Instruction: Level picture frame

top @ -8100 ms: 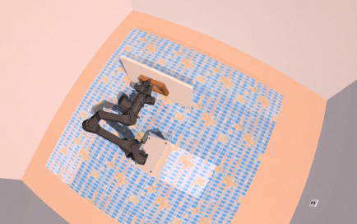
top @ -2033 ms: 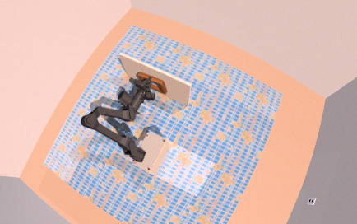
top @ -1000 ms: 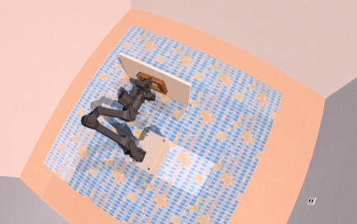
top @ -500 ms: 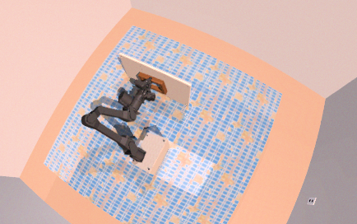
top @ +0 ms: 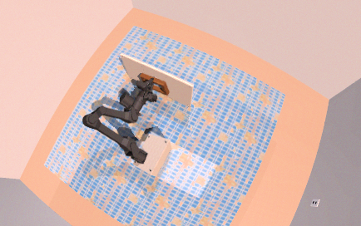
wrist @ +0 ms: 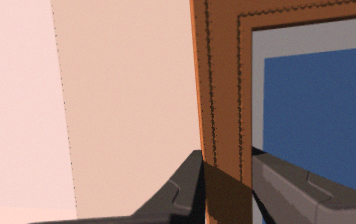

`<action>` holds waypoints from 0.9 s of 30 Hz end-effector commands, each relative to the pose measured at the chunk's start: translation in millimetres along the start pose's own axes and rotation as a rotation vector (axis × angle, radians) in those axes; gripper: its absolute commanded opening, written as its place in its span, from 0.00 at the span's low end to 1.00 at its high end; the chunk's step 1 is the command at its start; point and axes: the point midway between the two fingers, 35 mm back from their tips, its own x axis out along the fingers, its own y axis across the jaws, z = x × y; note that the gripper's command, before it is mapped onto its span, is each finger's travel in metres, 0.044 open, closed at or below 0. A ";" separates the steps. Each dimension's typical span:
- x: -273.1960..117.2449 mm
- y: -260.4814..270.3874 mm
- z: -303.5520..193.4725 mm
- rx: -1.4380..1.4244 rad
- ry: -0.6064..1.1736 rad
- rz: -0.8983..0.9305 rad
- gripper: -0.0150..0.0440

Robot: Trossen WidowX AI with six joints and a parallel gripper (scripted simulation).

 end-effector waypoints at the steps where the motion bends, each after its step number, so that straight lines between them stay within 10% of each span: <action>1: 0.0 -0.6 0.2 -0.001 0.000 -0.002 0.25; 27: 0.0 -1.0 0.4 0.099 -0.001 -0.001 0.25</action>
